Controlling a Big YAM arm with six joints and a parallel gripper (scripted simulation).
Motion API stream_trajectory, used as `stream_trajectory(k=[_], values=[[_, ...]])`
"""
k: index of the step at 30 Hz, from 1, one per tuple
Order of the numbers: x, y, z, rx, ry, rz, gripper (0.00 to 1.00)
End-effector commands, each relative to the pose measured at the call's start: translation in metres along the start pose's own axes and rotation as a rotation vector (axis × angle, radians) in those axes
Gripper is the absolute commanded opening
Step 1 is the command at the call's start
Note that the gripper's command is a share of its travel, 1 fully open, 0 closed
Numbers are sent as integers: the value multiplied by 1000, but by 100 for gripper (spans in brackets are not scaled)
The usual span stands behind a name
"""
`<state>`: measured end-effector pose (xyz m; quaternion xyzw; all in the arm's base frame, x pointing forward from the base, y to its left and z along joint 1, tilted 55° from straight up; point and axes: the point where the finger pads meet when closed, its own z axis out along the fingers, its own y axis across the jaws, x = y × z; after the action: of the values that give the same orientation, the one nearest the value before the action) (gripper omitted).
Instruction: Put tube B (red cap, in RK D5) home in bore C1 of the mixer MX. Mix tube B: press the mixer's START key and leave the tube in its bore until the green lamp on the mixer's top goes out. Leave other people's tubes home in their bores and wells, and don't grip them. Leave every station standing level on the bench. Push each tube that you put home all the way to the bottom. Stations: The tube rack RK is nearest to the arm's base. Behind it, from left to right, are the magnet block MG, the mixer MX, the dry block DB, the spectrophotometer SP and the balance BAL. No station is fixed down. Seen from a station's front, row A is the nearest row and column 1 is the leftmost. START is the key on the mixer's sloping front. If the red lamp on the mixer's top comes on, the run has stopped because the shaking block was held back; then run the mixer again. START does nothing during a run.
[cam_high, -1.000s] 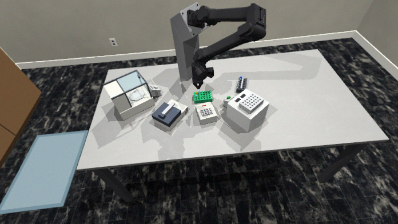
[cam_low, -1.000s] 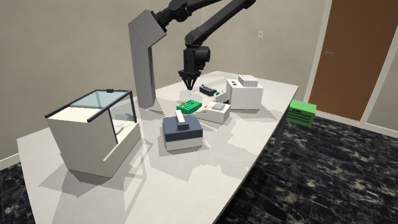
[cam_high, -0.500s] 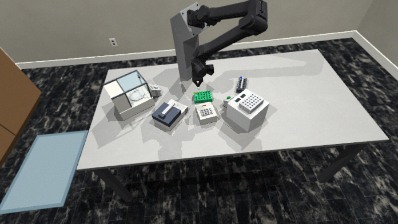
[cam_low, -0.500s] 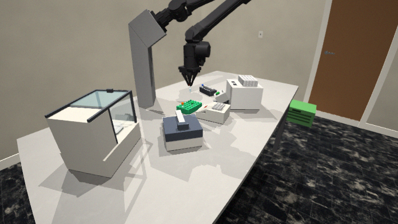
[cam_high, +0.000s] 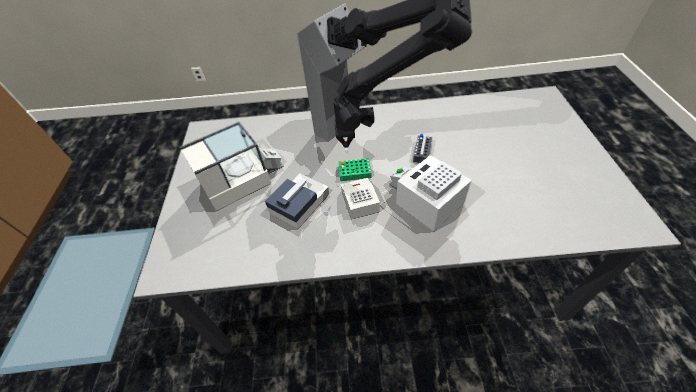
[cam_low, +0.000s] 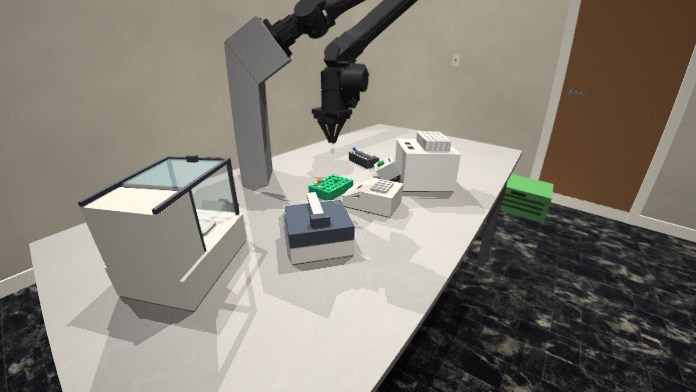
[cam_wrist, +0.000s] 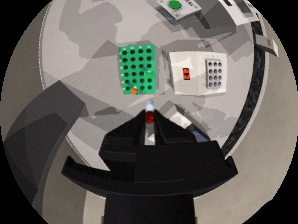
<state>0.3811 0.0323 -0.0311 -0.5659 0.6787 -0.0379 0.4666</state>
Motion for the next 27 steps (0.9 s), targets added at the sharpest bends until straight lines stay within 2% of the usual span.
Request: stream_trajectory(k=[1,27], values=[[5,11,-17,-8,17,11,9],[3,9,-55,-2,15,7,9]])
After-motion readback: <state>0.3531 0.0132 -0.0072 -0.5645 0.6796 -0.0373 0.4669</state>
